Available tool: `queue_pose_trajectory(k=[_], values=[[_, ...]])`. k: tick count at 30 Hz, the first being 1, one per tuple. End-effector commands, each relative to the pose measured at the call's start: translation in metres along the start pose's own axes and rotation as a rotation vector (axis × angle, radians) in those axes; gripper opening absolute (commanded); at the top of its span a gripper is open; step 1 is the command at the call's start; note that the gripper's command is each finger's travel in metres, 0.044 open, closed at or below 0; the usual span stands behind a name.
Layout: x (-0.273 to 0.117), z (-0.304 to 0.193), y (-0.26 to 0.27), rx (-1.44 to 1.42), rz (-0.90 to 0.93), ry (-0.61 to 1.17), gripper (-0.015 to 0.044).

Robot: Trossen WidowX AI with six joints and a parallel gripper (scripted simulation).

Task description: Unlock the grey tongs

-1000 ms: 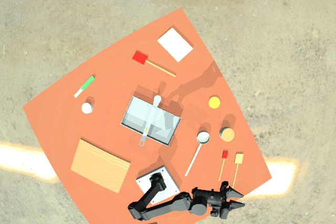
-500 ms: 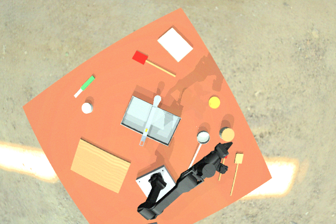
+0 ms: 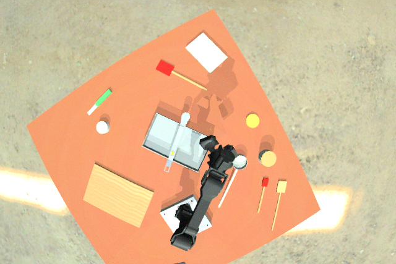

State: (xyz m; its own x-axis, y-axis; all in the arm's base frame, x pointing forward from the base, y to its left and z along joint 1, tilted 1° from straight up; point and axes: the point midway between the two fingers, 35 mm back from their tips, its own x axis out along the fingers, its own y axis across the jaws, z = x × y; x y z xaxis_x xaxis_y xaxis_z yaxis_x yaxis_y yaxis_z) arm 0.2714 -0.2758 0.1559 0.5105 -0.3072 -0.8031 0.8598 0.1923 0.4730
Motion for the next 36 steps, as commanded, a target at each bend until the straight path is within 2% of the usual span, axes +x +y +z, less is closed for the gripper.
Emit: queue_pose_trajectory(k=[1,7,9,22,36], values=[[0.02,-0.054,0.011,-0.17,0.023,0.22,0.026],[0.028,-0.152,0.026,-0.458,0.126,0.609,0.026],[0.026,-0.172,0.027,-0.51,0.154,0.688,0.026],[0.02,-0.177,0.02,-0.517,0.157,0.698,0.026],[0.037,-0.189,0.02,-0.517,0.157,0.698,0.026]])
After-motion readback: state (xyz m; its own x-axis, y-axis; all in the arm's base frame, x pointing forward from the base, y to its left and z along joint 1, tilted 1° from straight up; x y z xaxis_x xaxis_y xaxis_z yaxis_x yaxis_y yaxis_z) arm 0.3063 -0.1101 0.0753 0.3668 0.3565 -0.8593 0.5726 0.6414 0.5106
